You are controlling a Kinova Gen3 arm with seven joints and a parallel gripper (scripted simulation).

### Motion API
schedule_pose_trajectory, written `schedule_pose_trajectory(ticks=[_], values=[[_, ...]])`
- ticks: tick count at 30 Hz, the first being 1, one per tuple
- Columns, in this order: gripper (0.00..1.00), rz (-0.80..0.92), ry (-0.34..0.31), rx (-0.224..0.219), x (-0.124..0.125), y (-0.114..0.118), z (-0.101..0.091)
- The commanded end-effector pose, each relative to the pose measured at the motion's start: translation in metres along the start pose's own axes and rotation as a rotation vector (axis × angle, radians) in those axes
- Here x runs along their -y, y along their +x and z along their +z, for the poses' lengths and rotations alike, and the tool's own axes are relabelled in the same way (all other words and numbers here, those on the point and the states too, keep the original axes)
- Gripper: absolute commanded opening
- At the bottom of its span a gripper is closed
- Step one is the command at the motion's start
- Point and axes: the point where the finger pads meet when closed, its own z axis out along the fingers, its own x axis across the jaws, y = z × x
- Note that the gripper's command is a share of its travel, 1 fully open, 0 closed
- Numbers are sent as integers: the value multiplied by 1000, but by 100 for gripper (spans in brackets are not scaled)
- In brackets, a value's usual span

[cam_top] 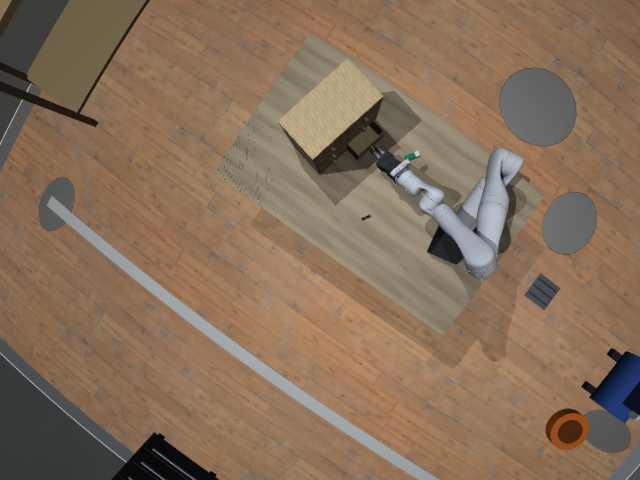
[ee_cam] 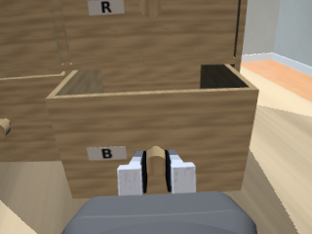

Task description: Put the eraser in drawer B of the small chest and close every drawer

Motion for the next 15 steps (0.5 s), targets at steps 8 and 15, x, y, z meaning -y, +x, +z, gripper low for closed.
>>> schedule_pose_trajectory(ticks=[8,15], values=[[61,-2,-6,-5,-3,2,-1],[67,-2,-6,-5,-3,2,-1]])
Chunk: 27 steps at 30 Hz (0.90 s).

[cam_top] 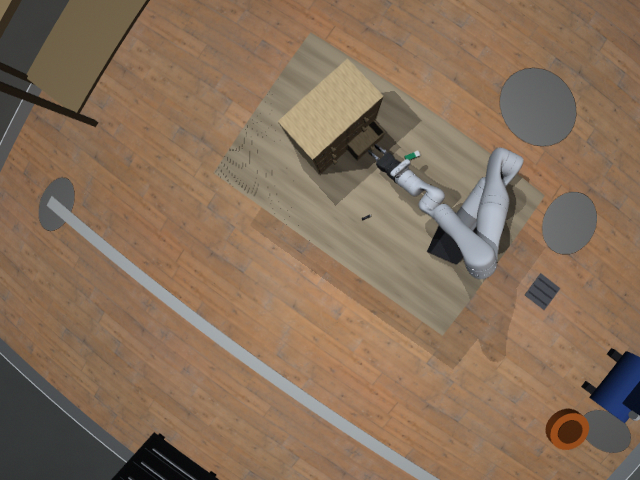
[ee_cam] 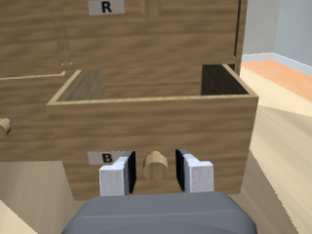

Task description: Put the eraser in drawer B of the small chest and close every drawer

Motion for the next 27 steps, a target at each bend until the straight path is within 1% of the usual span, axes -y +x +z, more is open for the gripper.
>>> schedule_pose_trajectory(ticks=[1,6,13,15,20,27], values=[[67,-2,-6,-5,-3,2,0],[67,-6,-11,-6,-8,3,-4],[67,-6,-11,-7,-20,4,-26],[67,-6,-11,-7,-20,4,-26],[67,-6,-11,-5,-28,2,-40],[67,-1,-5,-4,-27,1,-44]])
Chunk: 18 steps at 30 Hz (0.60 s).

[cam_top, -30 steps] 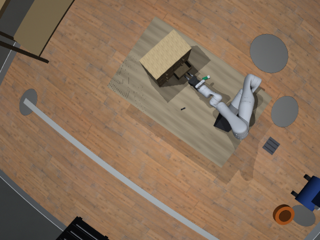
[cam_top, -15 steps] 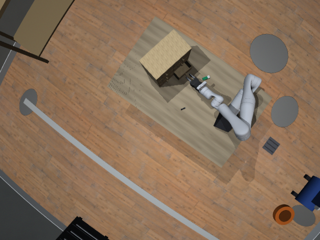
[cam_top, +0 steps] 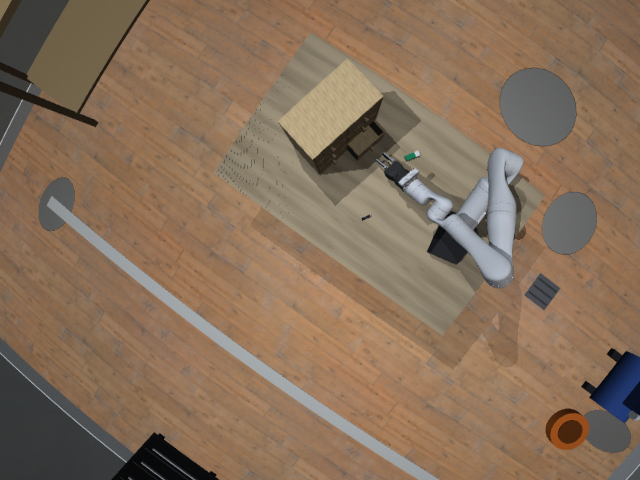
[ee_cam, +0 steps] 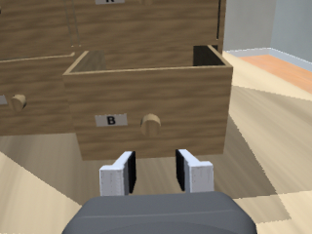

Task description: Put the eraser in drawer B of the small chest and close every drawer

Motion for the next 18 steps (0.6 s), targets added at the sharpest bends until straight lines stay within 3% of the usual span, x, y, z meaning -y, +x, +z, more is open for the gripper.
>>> schedule_pose_trajectory(ticks=[1,9,18], values=[[67,-9,8,0,2,-1,-3],[67,-10,9,-2,4,0,-6],[67,-9,9,-2,11,0,-23]])
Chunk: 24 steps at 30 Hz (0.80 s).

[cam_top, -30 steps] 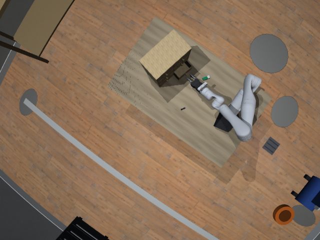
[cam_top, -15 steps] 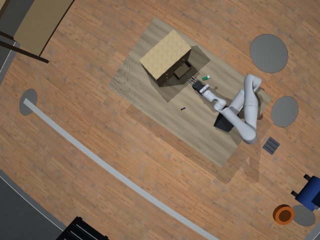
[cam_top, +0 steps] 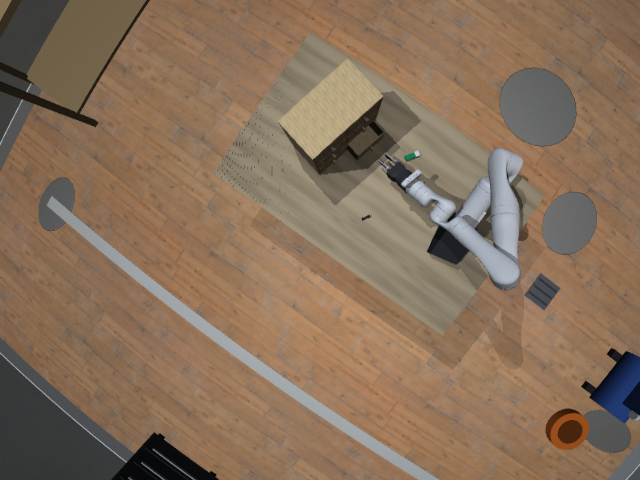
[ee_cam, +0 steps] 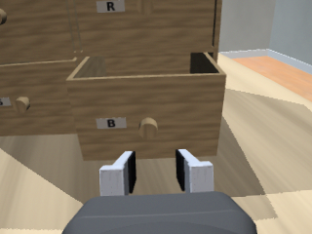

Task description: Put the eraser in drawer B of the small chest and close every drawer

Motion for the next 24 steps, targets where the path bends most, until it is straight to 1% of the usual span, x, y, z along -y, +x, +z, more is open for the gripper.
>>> schedule_pose_trajectory(ticks=[1,4,19,21,24], values=[[67,1,11,4,9,-2,-11],[67,1,11,5,10,-2,-14],[67,2,11,8,28,-4,-54],[67,2,11,8,28,-4,-54],[67,3,9,10,31,-5,-61]])
